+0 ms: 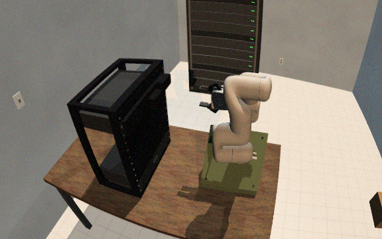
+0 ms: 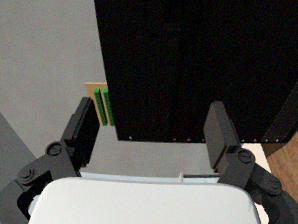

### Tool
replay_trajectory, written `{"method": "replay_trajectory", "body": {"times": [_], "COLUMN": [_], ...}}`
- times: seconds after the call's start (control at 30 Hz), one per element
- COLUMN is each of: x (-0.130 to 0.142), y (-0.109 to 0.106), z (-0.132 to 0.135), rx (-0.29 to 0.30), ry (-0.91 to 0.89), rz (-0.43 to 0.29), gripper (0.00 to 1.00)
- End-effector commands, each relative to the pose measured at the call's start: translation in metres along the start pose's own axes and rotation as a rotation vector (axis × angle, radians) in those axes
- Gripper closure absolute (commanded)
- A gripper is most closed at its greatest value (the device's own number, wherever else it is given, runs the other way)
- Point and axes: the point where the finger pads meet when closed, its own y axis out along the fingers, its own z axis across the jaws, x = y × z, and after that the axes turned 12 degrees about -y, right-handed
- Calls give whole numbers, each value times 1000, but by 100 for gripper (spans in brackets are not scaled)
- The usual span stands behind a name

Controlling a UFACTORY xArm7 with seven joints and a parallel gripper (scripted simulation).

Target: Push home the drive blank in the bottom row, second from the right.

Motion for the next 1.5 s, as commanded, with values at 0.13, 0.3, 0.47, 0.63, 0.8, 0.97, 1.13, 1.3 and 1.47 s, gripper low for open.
{"method": "replay_trajectory", "body": {"times": [0.13, 0.3, 0.47, 0.63, 0.8, 0.97, 1.13, 1.3, 1.47], "x": [3, 6, 10, 16, 20, 22, 24, 24, 24], "y": [16, 34, 57, 85, 109, 119, 127, 129, 129], "z": [-1, -1, -2, -2, -2, -3, -3, -3, -3], "rx": [2, 2, 2, 2, 2, 2, 2, 2, 2], "ry": [-2, -2, -2, -2, -2, -2, -2, -2, -2], "rz": [-2, -2, -2, -2, -2, -2, -2, -2, -2], "gripper": [0, 0, 0, 0, 0, 0, 0, 0, 0]}}
